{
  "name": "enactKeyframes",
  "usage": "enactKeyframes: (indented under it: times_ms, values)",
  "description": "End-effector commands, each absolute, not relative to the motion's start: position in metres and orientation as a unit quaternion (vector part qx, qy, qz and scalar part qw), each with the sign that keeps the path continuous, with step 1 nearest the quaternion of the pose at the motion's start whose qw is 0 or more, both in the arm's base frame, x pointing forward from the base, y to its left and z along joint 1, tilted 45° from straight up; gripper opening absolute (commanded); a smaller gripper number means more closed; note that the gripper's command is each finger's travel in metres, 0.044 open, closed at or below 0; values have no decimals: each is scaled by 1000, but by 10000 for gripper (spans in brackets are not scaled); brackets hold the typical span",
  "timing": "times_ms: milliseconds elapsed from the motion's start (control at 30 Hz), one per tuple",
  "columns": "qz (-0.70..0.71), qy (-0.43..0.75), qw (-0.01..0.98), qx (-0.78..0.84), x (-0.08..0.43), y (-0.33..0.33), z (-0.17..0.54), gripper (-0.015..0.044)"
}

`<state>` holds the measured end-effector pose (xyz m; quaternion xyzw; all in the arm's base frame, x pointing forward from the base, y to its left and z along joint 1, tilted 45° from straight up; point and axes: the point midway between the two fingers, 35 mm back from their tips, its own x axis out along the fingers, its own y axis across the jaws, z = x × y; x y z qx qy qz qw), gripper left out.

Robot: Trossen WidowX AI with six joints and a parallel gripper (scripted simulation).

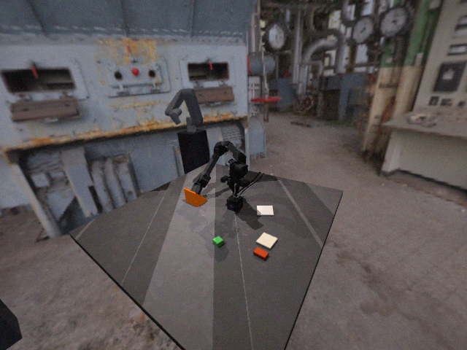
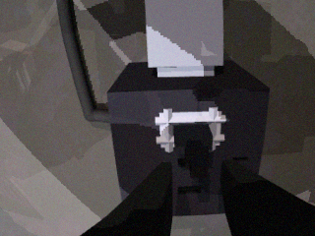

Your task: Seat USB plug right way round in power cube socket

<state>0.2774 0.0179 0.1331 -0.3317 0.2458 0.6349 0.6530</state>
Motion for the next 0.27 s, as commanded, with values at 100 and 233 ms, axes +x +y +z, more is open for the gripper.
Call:
enactKeyframes:
  times_ms: [100, 233]
  values:
    - [635, 245, 652, -333, 277, 13, 138, 95]
    - [635, 245, 652, -333, 277, 10, 141, 95]
